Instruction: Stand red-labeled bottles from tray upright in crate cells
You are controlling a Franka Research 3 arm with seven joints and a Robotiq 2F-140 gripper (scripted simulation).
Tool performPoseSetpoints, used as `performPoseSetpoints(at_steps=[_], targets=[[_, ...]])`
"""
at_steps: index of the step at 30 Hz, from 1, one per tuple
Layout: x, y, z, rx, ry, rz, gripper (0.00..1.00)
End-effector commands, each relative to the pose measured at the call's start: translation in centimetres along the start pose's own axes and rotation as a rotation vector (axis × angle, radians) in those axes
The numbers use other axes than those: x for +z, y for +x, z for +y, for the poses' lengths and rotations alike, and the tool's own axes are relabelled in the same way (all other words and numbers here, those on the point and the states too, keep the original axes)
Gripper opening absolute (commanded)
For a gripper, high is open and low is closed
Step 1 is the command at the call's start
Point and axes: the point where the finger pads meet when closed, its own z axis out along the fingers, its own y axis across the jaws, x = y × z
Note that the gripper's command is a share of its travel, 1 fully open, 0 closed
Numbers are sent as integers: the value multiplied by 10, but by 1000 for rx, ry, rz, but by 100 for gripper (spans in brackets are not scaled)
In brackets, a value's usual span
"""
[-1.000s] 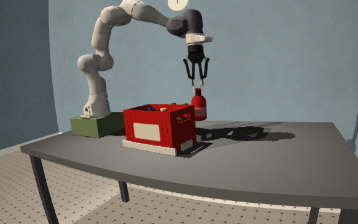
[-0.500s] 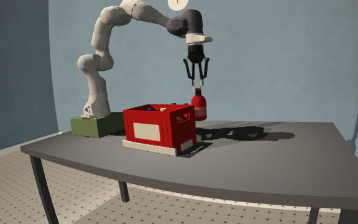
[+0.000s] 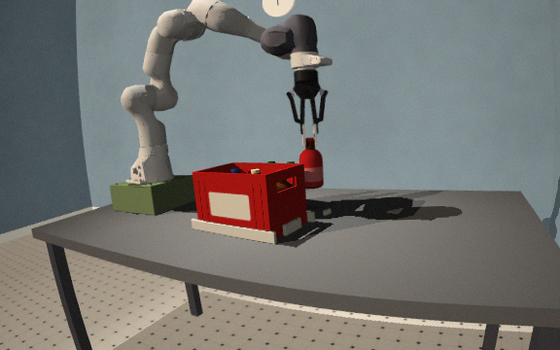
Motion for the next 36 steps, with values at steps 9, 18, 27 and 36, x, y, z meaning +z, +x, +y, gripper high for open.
performPoseSetpoints(at_steps=[9,18,27,36], targets=[[-9,-1,-5,-6,15,5,0],[-11,-1,-5,-5,15,5,0],[-18,-1,-5,-6,15,5,0],[-26,-1,-5,-6,15,5,0]])
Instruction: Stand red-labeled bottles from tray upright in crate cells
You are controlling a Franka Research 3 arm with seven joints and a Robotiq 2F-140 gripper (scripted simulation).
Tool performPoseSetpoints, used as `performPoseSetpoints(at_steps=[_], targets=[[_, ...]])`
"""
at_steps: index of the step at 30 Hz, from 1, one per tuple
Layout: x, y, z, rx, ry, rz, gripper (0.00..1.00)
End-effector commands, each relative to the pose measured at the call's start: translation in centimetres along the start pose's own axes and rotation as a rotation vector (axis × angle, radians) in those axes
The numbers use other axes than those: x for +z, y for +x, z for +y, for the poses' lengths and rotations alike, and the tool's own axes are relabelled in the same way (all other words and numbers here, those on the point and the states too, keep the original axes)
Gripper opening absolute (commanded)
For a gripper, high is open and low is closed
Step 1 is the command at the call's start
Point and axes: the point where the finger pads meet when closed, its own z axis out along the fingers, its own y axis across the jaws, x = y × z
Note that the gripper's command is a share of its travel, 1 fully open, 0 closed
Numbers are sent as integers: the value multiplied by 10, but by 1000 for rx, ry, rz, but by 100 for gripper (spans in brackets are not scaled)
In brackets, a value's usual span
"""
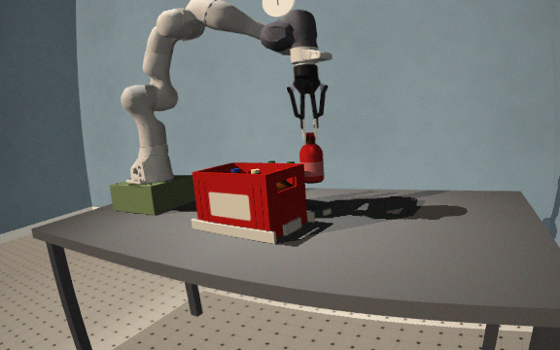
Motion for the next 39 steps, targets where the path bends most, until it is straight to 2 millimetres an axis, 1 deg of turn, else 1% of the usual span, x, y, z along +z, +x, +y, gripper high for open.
performPoseSetpoints(at_steps=[1,14,26,39], targets=[[-11,-1,-4,-6,10,3,0],[-25,-2,-4,-6,10,3,0],[-31,-2,-4,-6,10,3,0],[-32,-2,-4,-6,10,3,0]])
